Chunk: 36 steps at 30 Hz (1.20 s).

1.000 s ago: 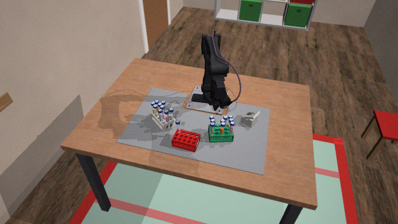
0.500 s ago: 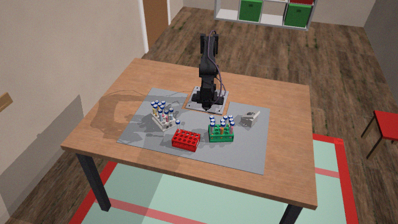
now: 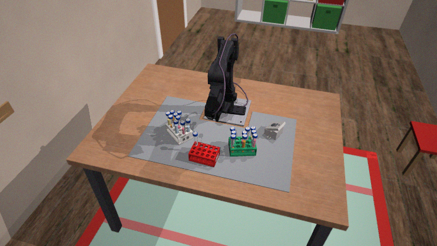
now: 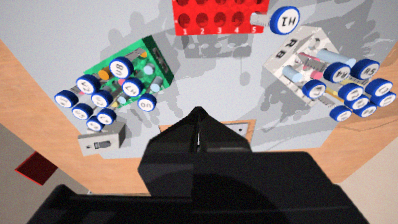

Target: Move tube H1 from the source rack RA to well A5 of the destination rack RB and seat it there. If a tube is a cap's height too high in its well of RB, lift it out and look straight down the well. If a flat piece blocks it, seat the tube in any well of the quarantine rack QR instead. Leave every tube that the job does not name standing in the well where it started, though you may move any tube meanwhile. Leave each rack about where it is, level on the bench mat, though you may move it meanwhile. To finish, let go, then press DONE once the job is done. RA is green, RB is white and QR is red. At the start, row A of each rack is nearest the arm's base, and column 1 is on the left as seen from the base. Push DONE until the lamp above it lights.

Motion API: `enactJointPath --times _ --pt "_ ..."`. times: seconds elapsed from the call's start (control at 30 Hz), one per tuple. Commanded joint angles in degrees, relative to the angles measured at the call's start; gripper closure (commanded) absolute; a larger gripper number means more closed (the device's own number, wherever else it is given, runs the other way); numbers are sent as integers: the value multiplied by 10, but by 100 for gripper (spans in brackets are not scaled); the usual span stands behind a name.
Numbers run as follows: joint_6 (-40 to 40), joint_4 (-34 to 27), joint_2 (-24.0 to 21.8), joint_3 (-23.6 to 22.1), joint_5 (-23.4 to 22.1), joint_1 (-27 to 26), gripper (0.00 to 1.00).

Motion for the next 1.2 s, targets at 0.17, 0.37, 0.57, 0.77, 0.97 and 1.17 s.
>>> enactJointPath --times 0.17,0.37,0.57,0.77,0.97,1.17 --pt "-56 19 15 26 4 -55 100" --pt "-69 19 10 31 1 -68 100" --pt "-70 19 10 31 0 -64 100" --pt "-68 19 11 31 0 -65 100" --pt "-68 19 11 31 0 -65 100" --pt "-68 19 11 31 0 -65 100"
